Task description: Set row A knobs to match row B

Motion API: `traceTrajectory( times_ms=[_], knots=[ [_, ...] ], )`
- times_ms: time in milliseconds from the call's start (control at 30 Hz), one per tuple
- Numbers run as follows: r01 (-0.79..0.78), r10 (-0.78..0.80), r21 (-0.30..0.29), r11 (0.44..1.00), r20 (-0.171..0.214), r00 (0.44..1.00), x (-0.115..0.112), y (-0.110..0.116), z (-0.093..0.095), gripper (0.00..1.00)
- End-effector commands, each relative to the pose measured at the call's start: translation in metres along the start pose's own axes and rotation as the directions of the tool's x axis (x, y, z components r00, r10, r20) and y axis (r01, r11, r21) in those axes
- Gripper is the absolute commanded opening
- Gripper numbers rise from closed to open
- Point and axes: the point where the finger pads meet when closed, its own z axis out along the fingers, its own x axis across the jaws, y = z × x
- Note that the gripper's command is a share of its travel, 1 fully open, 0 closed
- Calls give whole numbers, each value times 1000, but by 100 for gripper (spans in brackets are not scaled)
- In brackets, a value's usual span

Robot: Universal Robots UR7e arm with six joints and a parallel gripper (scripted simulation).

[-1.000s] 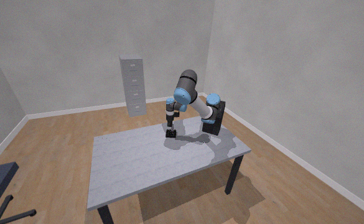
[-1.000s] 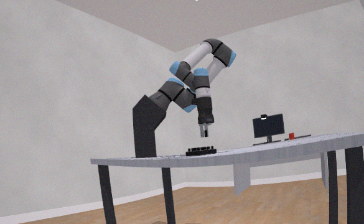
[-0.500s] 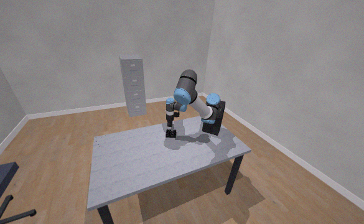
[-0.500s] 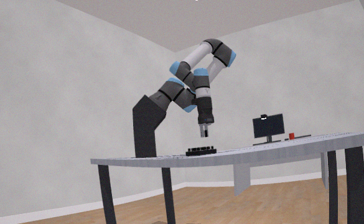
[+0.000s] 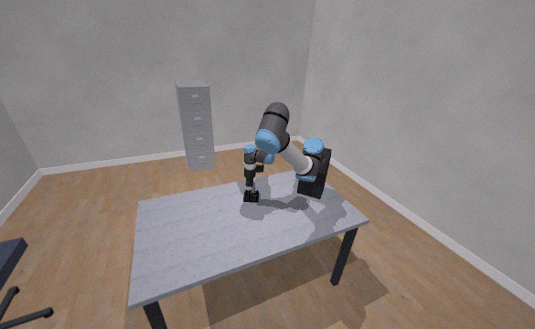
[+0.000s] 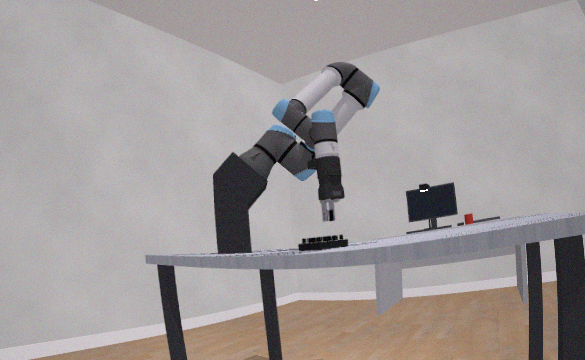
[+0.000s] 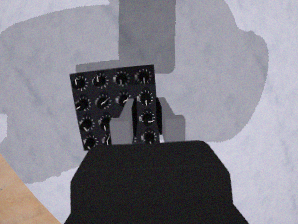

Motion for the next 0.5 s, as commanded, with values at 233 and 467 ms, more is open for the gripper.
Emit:
traceTrajectory(
  times_ms=[233,467],
  knots=[
    [3,-3,-2,1000,0,1000,0,2,9,46],
    [3,-3,-2,1000,0,1000,0,2,16,46]
  ],
)
